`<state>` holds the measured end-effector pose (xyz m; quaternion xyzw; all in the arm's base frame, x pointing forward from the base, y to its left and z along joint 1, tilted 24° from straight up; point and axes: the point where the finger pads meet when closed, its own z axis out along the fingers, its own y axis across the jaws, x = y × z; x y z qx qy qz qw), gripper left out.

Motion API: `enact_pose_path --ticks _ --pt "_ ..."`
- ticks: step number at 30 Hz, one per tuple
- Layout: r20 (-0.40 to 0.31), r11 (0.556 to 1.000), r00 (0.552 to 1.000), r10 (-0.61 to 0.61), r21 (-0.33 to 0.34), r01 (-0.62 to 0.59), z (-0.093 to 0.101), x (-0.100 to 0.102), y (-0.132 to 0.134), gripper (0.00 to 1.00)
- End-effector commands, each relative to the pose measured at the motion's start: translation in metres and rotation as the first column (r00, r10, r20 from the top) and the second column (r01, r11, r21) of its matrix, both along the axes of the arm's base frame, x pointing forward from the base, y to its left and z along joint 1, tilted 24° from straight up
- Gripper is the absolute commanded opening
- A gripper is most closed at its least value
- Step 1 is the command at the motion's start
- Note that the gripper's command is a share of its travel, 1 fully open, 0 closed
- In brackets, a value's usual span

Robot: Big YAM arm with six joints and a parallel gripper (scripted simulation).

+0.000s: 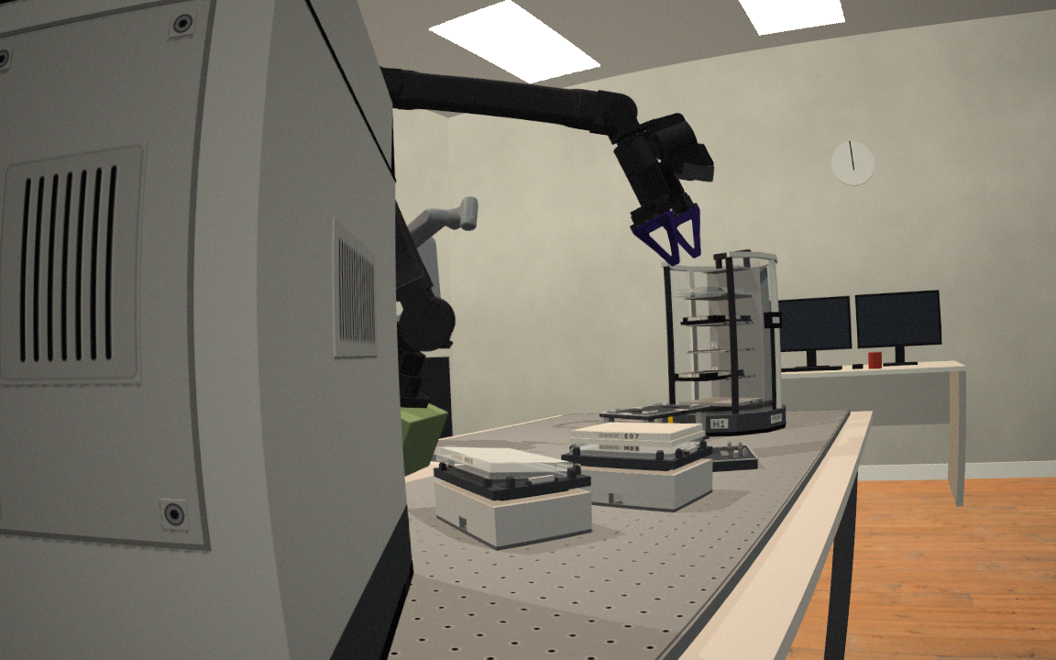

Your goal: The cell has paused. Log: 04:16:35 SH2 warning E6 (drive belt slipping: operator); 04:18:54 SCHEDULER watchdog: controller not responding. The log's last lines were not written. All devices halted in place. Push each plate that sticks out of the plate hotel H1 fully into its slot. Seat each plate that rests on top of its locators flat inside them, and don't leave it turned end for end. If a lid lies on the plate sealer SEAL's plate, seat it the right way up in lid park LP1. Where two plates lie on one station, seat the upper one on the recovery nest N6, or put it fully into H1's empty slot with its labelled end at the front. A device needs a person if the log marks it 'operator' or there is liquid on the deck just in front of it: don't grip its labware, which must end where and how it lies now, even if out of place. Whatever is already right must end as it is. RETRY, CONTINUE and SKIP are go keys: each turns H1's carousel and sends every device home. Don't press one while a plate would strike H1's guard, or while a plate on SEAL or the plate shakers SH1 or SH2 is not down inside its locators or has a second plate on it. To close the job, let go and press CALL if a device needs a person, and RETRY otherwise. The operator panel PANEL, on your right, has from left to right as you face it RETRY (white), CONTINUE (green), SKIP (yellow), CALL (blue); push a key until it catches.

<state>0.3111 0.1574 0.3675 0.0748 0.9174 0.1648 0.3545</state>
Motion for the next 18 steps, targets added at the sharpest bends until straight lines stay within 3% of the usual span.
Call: enact_pose_path --ticks 1,3,4,5,11,13,14,17,18 --pt "-0.015 1.0 1.0 0.003 0.0 -0.003 -0.006 -0.012 -0.001 1.0" --pt "-0.015 1.0 1.0 0.003 0.0 -0.003 -0.008 -0.016 -0.003 1.0" --pt "-0.065 0.999 0.998 0.003 -0.044 -0.006 -0.019 -0.008 -0.009 1.0" --pt "-0.027 0.998 1.0 -0.005 -0.061 0.003 -0.014 -0.01 -0.016 1.0" --pt "-0.017 0.999 1.0 0.0 -0.05 -0.001 -0.008 -0.01 -0.033 1.0" --pt "-0.018 0.996 1.0 -0.003 -0.084 0.001 0.011 0.0 -0.037 1.0" --pt "-0.069 0.994 0.998 -0.002 -0.105 -0.005 -0.022 -0.007 -0.044 1.0" --pt "-0.048 0.995 0.999 -0.002 -0.097 -0.003 -0.022 -0.012 -0.056 1.0" --pt "-0.086 0.992 0.996 -0.003 -0.128 -0.008 -0.03 -0.009 -0.059 1.0"
